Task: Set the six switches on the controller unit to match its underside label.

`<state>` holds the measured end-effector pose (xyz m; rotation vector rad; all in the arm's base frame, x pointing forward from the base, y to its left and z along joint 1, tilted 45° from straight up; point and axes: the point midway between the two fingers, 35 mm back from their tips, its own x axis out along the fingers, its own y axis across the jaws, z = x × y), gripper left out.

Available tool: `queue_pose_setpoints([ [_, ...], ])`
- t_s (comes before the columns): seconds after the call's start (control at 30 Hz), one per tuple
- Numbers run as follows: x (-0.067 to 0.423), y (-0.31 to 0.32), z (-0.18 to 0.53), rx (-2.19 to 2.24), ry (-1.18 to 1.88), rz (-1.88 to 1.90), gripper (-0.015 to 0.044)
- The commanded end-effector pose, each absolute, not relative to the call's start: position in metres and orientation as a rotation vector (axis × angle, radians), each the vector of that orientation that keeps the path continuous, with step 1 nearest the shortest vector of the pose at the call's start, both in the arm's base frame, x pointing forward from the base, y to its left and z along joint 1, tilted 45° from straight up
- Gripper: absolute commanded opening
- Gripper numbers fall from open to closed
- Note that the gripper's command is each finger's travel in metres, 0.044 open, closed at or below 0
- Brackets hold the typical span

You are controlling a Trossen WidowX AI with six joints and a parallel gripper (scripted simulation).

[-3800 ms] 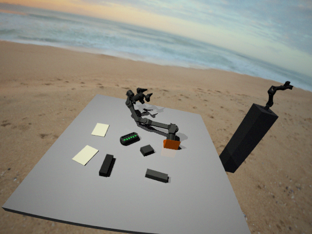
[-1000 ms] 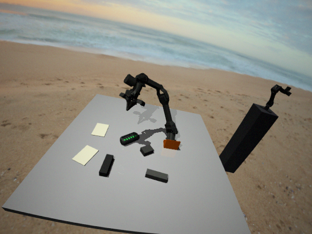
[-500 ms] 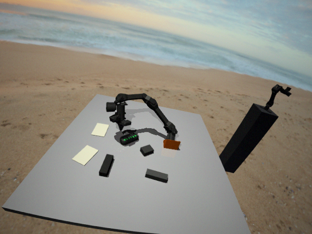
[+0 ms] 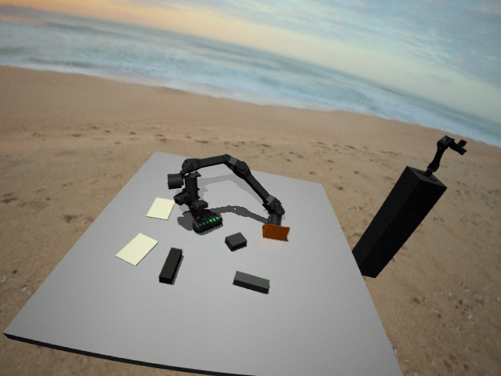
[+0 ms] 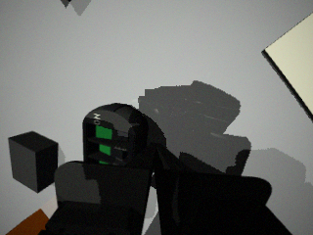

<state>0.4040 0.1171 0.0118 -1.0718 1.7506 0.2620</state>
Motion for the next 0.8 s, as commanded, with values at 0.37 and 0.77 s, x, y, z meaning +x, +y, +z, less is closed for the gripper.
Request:
queue_pose_setpoints([
  [0.37, 0.408, 0.097, -0.007, -1.081, 1.759, 0.26, 0.0],
  [0.77, 0.41, 0.086, -0.018, -1.082, 1.759, 0.259, 0.0],
])
